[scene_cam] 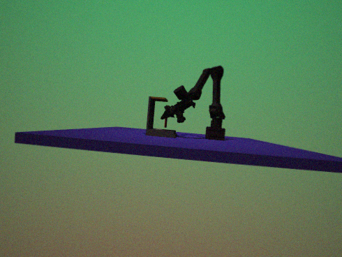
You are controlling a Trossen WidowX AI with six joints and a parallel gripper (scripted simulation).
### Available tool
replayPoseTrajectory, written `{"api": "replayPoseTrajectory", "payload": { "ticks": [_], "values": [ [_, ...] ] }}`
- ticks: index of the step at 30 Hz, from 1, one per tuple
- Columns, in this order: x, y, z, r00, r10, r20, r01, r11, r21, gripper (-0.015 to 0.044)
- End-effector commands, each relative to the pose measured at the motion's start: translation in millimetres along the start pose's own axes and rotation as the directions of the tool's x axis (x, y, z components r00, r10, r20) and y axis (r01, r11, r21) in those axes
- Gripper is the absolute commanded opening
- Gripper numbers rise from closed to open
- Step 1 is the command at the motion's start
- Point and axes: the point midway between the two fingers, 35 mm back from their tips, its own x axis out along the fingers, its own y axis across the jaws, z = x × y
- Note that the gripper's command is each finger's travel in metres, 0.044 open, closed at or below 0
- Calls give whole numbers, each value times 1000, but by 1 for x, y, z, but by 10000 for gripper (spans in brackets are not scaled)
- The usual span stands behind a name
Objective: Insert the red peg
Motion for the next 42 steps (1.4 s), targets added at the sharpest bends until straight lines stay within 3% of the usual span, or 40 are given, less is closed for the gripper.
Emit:
{"api": "replayPoseTrajectory", "payload": {
  "ticks": [1,42],
  "values": [
    [3,-1,-1,1000,-1,3,1,1000,-6,0],
    [29,-7,-20,1000,-1,0,1,1000,-6,0]
  ]
}}
